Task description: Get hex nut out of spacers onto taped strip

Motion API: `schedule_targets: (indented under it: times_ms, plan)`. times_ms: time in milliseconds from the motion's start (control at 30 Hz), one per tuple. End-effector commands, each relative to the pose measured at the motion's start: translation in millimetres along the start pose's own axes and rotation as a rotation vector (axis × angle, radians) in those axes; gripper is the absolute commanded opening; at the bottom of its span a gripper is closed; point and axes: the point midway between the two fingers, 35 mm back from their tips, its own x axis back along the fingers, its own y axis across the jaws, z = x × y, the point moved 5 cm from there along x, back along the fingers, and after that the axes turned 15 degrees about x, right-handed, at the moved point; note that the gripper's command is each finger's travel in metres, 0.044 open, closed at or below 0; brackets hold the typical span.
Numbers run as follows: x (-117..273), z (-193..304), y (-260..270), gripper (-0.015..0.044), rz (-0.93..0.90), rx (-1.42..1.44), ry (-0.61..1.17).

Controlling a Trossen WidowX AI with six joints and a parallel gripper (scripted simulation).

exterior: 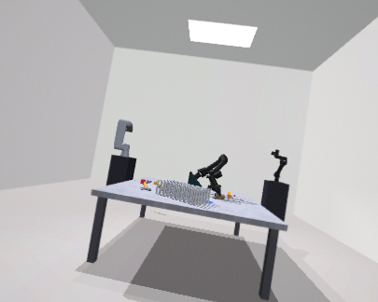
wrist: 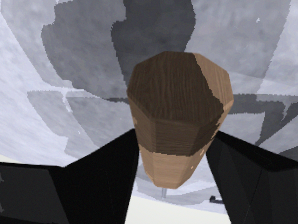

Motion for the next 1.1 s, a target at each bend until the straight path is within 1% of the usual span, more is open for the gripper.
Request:
schedule_targets:
  times_ms: [0, 533, 1067]
  plan:
    - [5.3, -2.8, 7.2, 0.0, 0.003, 0.02, -0.018]
    - [37.6, -5.9, 25.1, 0.0, 0.059, 0.037, -0.072]
    - [74.6, 13.8, 34.9, 0.0, 0.092, 0.004, -0.062]
